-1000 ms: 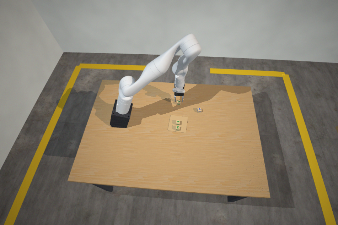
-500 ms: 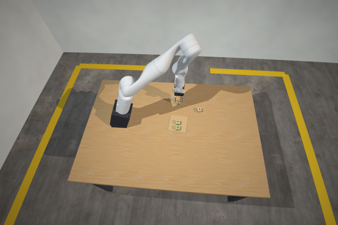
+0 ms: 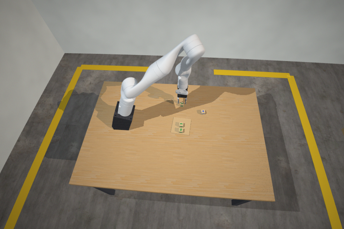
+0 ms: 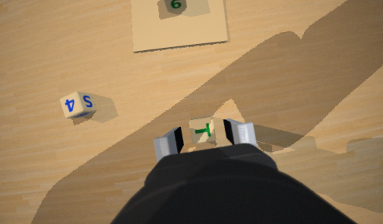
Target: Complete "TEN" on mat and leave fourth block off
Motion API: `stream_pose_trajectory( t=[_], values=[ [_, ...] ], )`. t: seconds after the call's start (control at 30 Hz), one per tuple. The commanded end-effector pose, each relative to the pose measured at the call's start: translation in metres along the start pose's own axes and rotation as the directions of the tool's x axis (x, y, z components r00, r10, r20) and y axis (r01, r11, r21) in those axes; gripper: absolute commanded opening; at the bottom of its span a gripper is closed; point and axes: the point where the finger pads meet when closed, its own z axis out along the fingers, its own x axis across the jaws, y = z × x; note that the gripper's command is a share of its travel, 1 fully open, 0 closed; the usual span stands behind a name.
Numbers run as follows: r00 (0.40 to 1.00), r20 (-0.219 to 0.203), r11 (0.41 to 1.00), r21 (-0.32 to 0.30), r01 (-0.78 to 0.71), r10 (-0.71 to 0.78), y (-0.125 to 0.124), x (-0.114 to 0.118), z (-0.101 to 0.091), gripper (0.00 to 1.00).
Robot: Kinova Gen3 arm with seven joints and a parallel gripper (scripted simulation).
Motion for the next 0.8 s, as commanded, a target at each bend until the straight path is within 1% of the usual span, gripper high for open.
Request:
stream_pose_trajectory(
  t=[0.0, 0.2, 0.37, 0.47, 0.6, 0.77],
  values=[
    [1.000, 0.001, 1.000, -0.001, -0.004, 0.004, -0.002, -0.001, 0.000, 1.00],
    [1.000, 0.001, 1.000, -0.001, -0.004, 0.004, -0.002, -0.001, 0.004, 1.00],
    [1.000, 0.000, 1.000, 0.000, -0.004, 0.004, -0.002, 0.000, 0.016, 1.00],
    [1.000, 0.002, 1.000, -0.001, -0.005, 0.005, -0.002, -0.001, 0.017, 1.00],
    [1.000, -0.001, 1.000, 0.001, -0.008, 0.008, -0.002, 0.000, 0.027, 1.00],
    [1.000, 0.001, 1.000, 0.000, -0.021, 0.021, -0.002, 0.000, 0.034, 1.00]
  ],
)
